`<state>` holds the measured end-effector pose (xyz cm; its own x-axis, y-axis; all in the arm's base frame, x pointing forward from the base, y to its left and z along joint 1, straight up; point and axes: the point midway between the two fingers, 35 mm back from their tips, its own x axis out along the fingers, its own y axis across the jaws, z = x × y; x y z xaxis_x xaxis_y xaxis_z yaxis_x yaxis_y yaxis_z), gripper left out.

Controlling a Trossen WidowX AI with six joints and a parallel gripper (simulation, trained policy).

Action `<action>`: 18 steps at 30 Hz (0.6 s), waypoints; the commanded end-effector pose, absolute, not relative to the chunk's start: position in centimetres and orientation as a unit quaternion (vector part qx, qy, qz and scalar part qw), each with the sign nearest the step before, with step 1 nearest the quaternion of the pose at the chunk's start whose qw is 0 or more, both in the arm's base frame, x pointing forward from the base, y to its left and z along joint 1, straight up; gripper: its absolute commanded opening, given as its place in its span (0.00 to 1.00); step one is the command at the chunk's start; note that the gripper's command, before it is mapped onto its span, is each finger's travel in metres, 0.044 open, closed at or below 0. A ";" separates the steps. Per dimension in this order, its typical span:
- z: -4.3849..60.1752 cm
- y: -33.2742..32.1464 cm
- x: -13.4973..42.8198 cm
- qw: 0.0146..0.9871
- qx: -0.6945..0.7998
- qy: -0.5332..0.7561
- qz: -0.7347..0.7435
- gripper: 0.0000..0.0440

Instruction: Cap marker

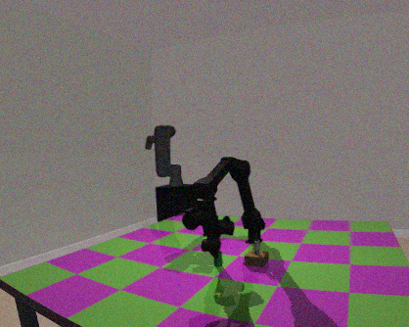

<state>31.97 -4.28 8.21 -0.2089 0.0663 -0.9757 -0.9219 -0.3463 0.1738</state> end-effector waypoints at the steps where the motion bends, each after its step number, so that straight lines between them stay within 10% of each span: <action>1: 7.1 -4.1 31.7 0.364 -0.507 0.419 0.659 0.57; 7: 6.2 -3.9 31.4 0.344 -0.520 0.406 0.668 0.51; 13: 7.1 -3.9 31.6 0.335 -0.543 0.394 0.662 0.18; 18: 8.8 -3.6 31.9 0.329 -0.567 0.380 0.653 0.18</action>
